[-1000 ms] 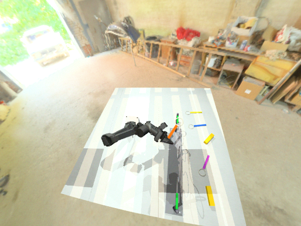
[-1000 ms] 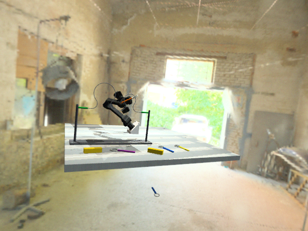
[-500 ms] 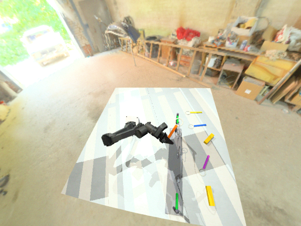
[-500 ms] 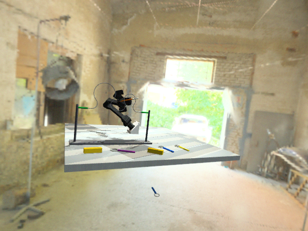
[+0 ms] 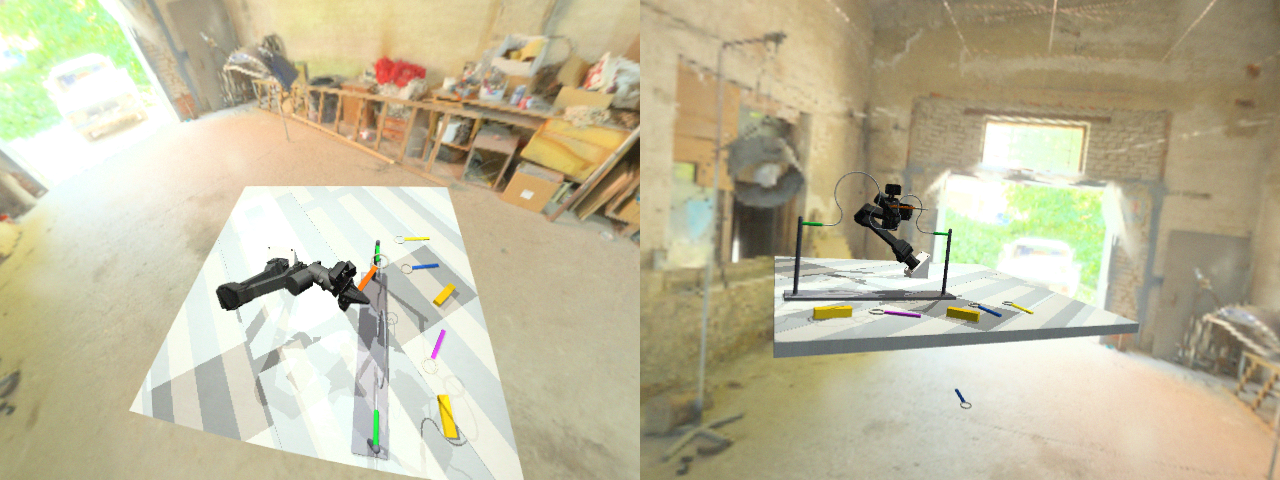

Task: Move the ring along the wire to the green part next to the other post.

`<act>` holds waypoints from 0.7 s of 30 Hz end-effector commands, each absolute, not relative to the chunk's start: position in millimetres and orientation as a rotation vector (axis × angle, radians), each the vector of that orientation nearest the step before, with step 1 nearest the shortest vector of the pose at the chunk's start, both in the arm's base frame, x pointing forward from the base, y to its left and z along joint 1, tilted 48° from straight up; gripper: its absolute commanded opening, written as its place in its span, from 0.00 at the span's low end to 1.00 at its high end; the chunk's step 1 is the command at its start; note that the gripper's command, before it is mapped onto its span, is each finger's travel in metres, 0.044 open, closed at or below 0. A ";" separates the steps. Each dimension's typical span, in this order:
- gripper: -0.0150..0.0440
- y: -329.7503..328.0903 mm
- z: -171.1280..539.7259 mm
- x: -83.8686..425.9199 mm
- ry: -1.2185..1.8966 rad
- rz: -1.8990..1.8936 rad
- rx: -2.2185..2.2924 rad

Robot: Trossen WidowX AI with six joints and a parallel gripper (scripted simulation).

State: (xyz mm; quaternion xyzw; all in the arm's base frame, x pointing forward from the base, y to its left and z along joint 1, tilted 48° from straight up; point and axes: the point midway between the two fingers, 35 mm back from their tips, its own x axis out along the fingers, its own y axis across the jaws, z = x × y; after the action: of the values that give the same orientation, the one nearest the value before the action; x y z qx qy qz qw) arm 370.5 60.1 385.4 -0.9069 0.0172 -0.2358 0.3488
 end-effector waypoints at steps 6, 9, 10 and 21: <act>0.00 70.3 392.6 370.4 -0.025 -0.649 -2.529; 0.00 73.0 394.3 370.3 -0.045 -0.660 -2.579; 0.00 73.8 394.8 370.3 -0.051 -0.663 -2.594; 0.00 77.9 397.7 370.1 -0.107 -0.692 -2.724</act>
State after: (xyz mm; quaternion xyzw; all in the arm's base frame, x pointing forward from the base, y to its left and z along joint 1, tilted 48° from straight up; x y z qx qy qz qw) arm 371.4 77.3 395.2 -0.9529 -0.0310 -0.2399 0.1827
